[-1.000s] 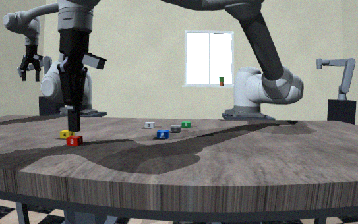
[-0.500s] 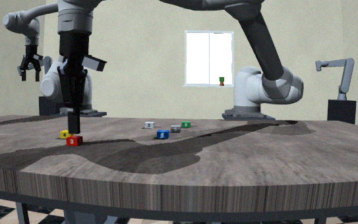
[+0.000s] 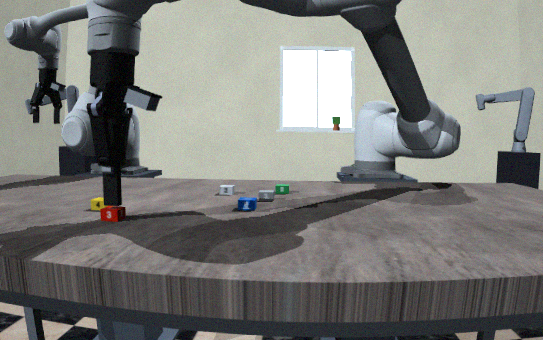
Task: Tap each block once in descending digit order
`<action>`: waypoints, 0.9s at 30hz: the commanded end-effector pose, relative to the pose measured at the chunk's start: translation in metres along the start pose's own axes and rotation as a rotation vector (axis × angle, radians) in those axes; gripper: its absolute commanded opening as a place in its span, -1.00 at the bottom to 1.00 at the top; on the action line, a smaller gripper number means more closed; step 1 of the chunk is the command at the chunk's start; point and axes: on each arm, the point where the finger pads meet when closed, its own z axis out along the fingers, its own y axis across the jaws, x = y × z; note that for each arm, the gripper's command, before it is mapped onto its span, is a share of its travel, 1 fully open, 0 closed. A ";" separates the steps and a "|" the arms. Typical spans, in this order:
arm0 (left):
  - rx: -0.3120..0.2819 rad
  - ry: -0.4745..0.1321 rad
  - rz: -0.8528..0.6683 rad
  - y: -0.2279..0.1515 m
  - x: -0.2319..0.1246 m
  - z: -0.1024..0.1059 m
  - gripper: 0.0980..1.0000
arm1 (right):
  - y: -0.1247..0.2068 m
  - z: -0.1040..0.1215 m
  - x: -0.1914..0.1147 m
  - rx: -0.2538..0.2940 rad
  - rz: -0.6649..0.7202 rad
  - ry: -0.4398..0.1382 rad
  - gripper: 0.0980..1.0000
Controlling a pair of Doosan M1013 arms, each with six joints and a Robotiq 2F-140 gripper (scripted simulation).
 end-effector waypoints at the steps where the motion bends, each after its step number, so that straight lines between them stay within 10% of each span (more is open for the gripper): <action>1: -0.002 -0.001 0.000 0.000 0.000 -0.001 -1.00 | 0.000 -0.001 -0.001 -0.001 0.000 -0.001 1.00; 27: -0.002 -0.001 0.000 0.000 0.000 -0.012 -1.00 | 0.000 -0.001 -0.001 -0.001 0.000 -0.001 1.00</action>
